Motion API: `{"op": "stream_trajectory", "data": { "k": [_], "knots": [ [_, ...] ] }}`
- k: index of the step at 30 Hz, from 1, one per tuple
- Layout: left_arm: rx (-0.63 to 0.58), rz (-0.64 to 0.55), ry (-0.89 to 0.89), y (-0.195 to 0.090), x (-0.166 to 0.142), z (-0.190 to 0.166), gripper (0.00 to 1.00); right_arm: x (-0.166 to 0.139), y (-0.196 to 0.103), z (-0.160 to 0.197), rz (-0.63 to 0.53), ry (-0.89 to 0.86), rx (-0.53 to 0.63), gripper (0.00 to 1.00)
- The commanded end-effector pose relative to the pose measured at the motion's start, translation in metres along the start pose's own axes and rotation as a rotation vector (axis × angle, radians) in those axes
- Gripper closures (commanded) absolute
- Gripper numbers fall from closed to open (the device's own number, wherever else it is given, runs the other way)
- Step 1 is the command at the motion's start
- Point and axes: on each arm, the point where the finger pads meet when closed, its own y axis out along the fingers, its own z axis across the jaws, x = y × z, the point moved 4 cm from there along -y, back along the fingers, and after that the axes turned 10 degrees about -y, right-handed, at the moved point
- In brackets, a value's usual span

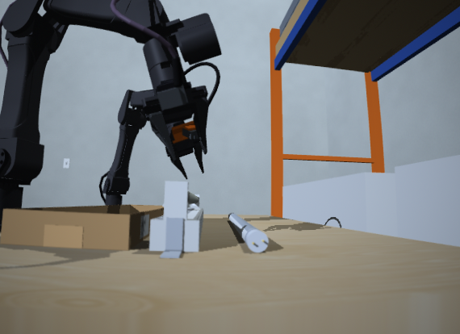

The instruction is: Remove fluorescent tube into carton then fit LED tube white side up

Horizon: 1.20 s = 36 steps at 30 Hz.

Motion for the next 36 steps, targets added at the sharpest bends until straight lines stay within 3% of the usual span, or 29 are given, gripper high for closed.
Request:
{"op": "stream_trajectory", "data": {
  "k": [1,6,9,12,17,20,21,36],
  "knots": [
    [-0.022,0.09,0.107,-0.002,0.001,-0.014,0.51,0.001,-0.001,-0.012,0.067,0.168,-0.129,0.51],
    [-0.025,0.09,0.123,-0.002,0.005,-0.018,0.51,0.001,0.003,-0.014,0.072,0.177,-0.149,0.51],
    [-0.002,0.027,0.063,-0.013,0.011,-0.008,0.51,0.003,-0.004,-0.006,0.039,0.104,-0.103,0.51],
    [-0.02,0.007,0.087,-0.012,0.018,-0.021,0.51,-0.009,0.014,-0.026,0.076,0.094,-0.184,0.51],
    [-0.025,0.054,0.086,-0.001,0.002,-0.019,0.51,-0.009,0.008,-0.027,0.065,0.099,-0.168,0.51],
    [-0.015,0.021,0.088,-0.009,0.013,-0.019,0.51,-0.003,0.004,-0.016,0.051,0.101,-0.138,0.51],
    [-0.042,0.082,0.101,0.014,0.0,-0.022,0.51,-0.008,0.025,-0.023,0.069,0.102,-0.177,0.51],
    [-0.036,0.055,0.104,0.05,0.003,-0.023,0.51,-0.005,0.058,-0.022,0.048,0.122,-0.137,0.51]
  ]
}}
